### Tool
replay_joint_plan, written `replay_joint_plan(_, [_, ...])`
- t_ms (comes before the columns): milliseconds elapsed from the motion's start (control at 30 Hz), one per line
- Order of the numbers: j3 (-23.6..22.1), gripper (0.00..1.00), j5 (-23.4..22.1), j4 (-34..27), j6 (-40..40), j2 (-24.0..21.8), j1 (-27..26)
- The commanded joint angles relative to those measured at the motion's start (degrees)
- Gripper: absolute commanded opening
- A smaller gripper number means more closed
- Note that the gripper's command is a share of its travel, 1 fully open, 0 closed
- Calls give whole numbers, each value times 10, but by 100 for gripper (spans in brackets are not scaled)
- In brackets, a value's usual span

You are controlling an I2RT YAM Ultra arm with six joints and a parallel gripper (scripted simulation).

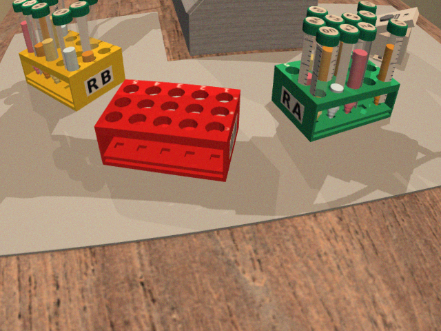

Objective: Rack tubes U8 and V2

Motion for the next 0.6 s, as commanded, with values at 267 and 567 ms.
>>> replay_joint_plan(267, [28, 0, -21, 12, 29, 29, 33])
replay_joint_plan(567, [48, 0, -41, 2, 63, 68, 68])
